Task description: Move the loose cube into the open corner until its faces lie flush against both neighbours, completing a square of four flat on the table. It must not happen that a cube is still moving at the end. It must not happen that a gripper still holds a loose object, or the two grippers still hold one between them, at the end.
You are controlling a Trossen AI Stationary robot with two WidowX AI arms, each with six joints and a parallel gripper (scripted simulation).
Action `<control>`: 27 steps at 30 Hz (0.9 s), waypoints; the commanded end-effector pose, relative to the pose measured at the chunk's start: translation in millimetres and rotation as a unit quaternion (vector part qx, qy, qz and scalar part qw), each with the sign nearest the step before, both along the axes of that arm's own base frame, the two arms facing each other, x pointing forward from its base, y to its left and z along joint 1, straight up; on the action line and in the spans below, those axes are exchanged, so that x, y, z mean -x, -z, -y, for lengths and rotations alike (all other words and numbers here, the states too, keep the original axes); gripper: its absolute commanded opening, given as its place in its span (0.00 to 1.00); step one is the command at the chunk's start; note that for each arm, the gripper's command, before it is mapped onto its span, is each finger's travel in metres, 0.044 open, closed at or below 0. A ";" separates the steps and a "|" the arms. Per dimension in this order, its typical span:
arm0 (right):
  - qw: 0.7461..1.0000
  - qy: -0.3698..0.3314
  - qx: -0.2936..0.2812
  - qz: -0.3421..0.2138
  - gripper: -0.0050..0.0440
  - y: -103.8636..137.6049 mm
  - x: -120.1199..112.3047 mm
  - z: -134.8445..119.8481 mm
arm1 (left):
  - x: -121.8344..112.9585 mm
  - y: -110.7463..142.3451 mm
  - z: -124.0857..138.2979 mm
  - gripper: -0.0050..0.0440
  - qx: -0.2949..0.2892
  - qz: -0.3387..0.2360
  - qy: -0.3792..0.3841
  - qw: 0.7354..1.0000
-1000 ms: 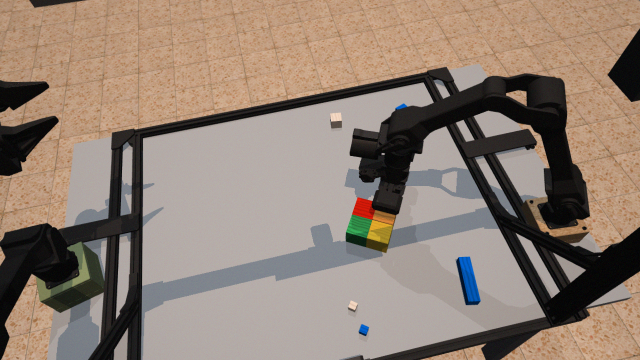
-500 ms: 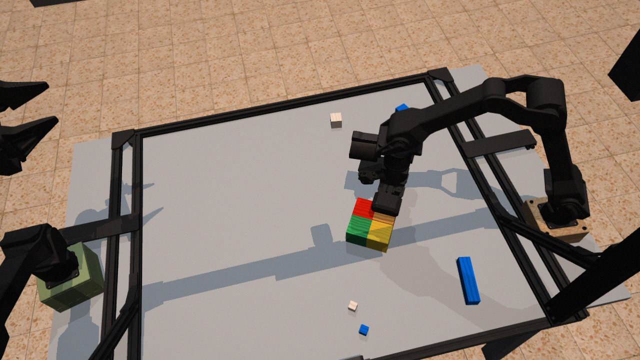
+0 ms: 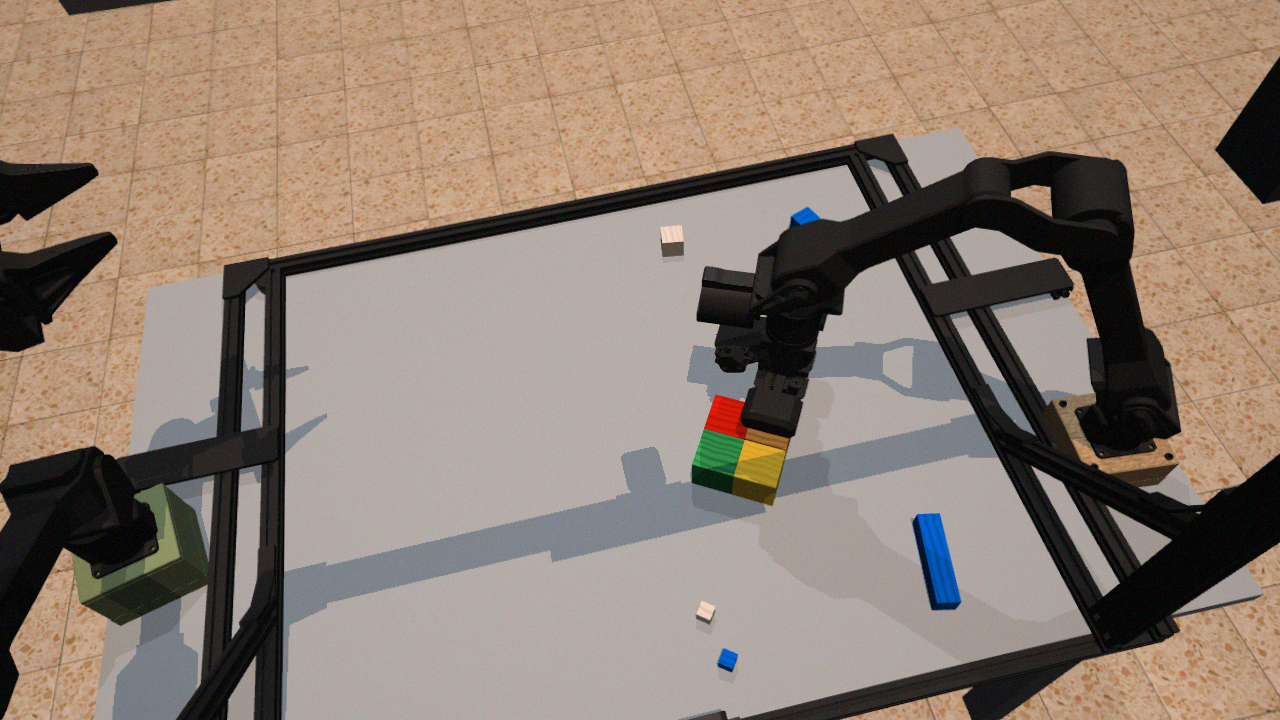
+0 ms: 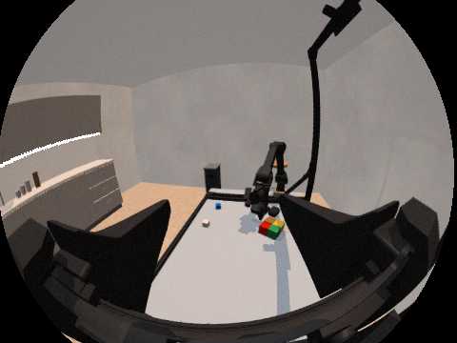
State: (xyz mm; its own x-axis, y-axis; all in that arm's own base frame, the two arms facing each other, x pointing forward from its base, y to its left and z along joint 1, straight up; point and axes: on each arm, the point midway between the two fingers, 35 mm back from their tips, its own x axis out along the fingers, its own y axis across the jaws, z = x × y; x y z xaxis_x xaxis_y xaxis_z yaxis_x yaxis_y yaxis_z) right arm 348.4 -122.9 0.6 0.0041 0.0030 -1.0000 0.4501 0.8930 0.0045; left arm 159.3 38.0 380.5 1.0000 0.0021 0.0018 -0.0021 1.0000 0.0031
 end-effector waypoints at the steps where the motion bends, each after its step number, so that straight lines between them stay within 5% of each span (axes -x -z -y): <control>1: 1.000 0.002 0.001 -0.002 0.10 0.4 -0.6 -1.4 | 0.1 0.3 0.3 0.92 0.002 0.000 0.001 1.000; 27: 1.000 0.002 0.001 -0.002 0.10 0.4 -4.7 -9.6 | 0.1 0.3 0.3 0.92 0.002 0.000 0.001 1.000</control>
State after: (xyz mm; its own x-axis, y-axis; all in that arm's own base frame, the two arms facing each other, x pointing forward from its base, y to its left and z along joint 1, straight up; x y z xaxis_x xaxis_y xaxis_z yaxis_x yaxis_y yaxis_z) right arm 353.0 -114.0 0.6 0.0040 0.0030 -1.0000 0.4496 0.8932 0.0045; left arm 159.3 38.0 380.5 1.0000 0.0021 0.0018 -0.0021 1.0000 0.0031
